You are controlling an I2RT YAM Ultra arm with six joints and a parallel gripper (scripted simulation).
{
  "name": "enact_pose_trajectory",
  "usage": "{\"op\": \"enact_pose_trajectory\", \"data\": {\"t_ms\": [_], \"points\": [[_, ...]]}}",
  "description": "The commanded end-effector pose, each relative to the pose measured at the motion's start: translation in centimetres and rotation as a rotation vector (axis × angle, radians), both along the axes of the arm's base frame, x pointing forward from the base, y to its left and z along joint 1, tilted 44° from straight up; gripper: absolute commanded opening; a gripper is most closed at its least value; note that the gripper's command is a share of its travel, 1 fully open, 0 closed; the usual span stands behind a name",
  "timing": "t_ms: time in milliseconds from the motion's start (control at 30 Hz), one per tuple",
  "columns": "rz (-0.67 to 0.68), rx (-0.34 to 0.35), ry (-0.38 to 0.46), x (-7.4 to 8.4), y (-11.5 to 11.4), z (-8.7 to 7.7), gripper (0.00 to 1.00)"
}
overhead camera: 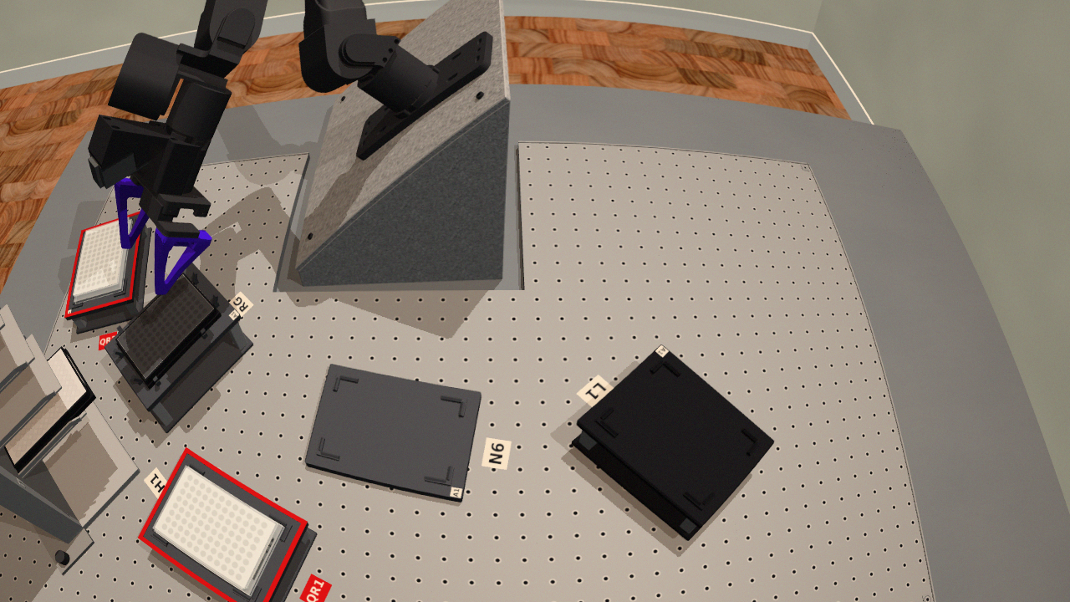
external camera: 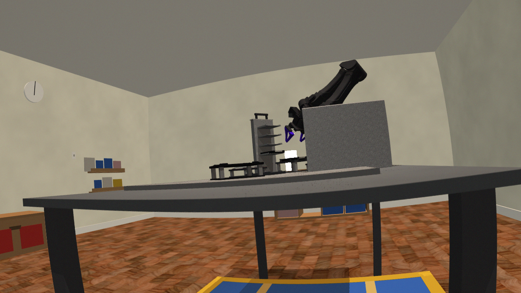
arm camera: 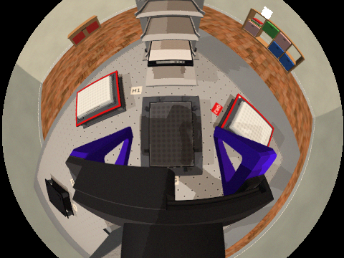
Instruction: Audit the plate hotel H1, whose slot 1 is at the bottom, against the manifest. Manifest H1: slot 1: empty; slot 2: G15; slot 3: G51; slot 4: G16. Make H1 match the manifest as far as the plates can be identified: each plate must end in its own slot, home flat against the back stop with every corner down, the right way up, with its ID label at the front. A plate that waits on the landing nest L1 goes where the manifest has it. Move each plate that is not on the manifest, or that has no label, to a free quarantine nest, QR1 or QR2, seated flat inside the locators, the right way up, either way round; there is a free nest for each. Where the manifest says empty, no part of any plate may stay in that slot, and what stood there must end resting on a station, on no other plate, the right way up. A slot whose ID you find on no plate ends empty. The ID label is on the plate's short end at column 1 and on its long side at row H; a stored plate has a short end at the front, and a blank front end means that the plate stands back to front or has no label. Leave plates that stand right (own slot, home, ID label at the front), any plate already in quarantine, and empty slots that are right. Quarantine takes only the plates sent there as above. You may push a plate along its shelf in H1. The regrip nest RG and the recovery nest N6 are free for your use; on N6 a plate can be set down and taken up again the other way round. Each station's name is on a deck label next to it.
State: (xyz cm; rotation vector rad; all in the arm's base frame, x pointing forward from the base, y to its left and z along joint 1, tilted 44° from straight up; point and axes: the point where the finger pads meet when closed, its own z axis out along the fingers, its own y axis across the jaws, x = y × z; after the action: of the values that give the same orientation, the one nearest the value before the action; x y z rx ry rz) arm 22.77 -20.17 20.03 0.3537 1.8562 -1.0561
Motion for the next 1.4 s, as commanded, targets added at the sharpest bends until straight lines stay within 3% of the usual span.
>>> {"op": "enact_pose_trajectory", "data": {"t_ms": [0, 333, 1367], "points": [[0.017, -0.004, -0.007, 0.3, -0.3, -0.3, 1.00], [0.017, -0.004, -0.006, 0.5, -2.0, -2.1, 1.00], [0.017, -0.005, -0.005, -1.4, -2.4, -4.8, 1.00]]}}
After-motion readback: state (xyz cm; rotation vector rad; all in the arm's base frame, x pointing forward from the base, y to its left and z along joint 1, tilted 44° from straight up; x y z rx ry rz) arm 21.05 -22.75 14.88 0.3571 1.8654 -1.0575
